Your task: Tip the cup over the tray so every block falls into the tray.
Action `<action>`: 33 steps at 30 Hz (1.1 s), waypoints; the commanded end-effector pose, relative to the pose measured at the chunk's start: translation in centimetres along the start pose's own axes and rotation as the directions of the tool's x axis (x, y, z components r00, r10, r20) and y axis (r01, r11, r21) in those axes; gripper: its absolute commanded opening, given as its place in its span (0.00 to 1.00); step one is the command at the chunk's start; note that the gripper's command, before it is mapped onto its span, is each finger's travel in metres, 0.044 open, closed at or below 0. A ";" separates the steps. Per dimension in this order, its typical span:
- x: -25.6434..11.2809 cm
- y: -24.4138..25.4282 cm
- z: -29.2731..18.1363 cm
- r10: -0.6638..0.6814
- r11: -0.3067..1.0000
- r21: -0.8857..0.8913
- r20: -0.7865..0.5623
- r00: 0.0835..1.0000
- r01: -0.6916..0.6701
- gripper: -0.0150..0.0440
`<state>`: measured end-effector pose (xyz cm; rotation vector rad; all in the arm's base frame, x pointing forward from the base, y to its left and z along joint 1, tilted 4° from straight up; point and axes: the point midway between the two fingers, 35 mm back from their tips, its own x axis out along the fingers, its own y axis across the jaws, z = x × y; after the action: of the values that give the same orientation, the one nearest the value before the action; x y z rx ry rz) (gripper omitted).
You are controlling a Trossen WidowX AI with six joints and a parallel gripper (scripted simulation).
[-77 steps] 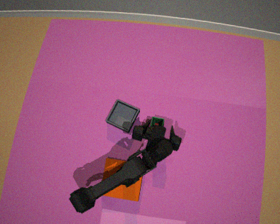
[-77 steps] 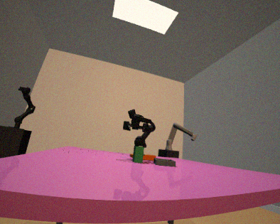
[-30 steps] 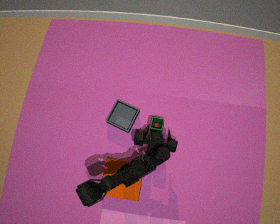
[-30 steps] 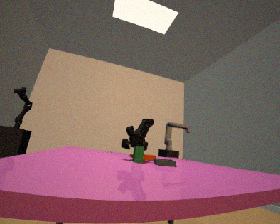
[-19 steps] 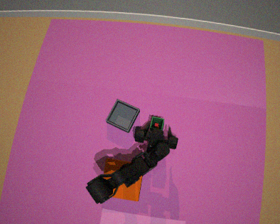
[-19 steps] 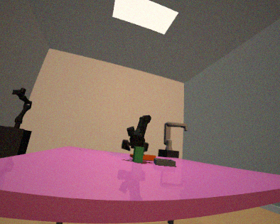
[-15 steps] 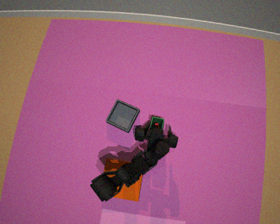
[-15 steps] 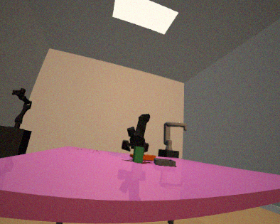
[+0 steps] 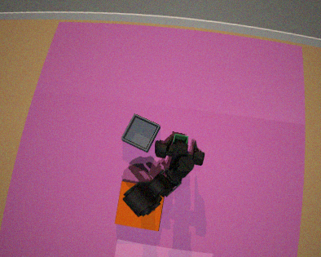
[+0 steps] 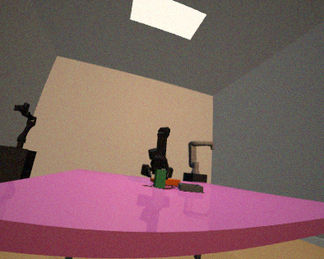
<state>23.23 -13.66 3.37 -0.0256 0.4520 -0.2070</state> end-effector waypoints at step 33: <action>0.3 -0.1 0.4 -0.005 1.000 0.005 -0.002 1.000 0.005 0.39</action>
<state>23.58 -13.69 3.14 -0.0201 0.4590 -0.2064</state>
